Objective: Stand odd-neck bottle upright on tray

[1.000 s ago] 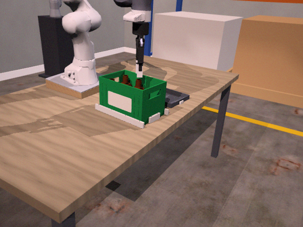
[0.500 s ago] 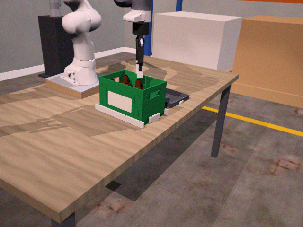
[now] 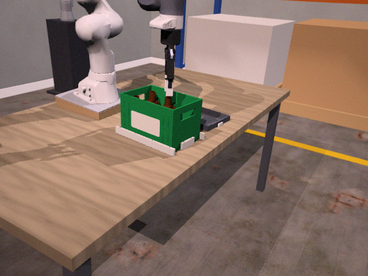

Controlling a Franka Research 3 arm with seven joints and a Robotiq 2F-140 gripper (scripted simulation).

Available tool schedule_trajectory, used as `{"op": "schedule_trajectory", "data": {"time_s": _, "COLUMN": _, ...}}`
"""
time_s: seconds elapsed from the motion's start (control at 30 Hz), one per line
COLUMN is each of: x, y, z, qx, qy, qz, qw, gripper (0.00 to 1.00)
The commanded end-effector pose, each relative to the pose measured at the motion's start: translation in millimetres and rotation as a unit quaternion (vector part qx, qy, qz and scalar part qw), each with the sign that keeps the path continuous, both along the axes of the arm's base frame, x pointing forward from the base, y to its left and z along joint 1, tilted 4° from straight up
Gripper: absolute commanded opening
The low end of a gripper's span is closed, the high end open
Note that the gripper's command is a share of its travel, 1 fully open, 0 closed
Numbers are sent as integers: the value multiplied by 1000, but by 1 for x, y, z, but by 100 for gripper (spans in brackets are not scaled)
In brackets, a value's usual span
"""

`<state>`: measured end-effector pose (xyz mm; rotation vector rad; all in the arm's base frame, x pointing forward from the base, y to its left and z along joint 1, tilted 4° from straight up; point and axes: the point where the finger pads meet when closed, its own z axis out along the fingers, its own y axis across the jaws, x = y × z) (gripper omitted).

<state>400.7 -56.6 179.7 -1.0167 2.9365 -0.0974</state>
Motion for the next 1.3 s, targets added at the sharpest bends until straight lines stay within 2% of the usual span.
{"op": "schedule_trajectory", "data": {"time_s": 0.0, "x": 1, "y": -2, "z": -4, "qx": -1, "qy": -2, "qz": -1, "qw": 1000, "gripper": 44}}
{"op": "schedule_trajectory", "data": {"time_s": 0.77, "x": 3, "y": -3, "z": -30, "qx": -1, "qy": -2, "qz": -1, "qw": 1000, "gripper": 44}}
{"op": "schedule_trajectory", "data": {"time_s": 1.27, "x": 3, "y": -4, "z": -35, "qx": -1, "qy": -2, "qz": -1, "qw": 1000, "gripper": 44}}
